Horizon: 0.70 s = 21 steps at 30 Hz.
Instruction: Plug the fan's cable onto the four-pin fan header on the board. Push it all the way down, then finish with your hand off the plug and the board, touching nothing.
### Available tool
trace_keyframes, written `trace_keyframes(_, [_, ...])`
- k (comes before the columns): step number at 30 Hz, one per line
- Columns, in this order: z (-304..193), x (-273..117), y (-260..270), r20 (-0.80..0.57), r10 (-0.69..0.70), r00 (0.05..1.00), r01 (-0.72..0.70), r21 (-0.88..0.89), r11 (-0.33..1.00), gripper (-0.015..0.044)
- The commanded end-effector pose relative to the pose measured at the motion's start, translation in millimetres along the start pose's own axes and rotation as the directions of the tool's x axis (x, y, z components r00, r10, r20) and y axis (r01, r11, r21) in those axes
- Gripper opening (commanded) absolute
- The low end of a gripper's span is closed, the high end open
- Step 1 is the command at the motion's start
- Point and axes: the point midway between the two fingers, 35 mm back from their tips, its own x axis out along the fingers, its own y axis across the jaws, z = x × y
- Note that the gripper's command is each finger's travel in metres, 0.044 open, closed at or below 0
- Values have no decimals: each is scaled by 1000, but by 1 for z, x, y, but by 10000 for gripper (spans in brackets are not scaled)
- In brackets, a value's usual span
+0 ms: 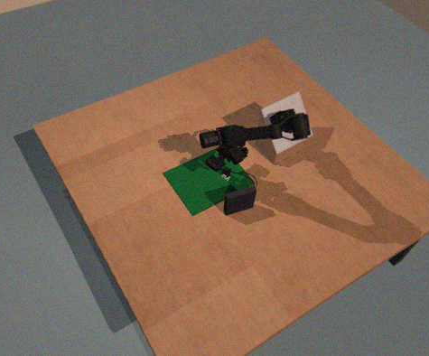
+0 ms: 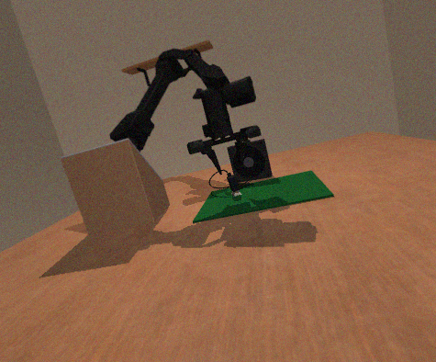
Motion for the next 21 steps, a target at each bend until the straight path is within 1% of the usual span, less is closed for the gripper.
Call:
trace_keyframes(1, [1,-18,-1,-6,-1,1000,0,-13,1000,260])
trace_keyframes(5, [-8,-18,-3,-7,-1,1000,0,-13,1000,260])
trace_keyframes(12, [-99,-21,-13,-13,-1,1000,1,-15,1000,260])
trace_keyframes(14, [-117,-20,-11,-12,-2,1000,1,-16,1000,260])
trace_keyframes(21, [-119,-20,-11,-11,-2,1000,1,-16,1000,260])
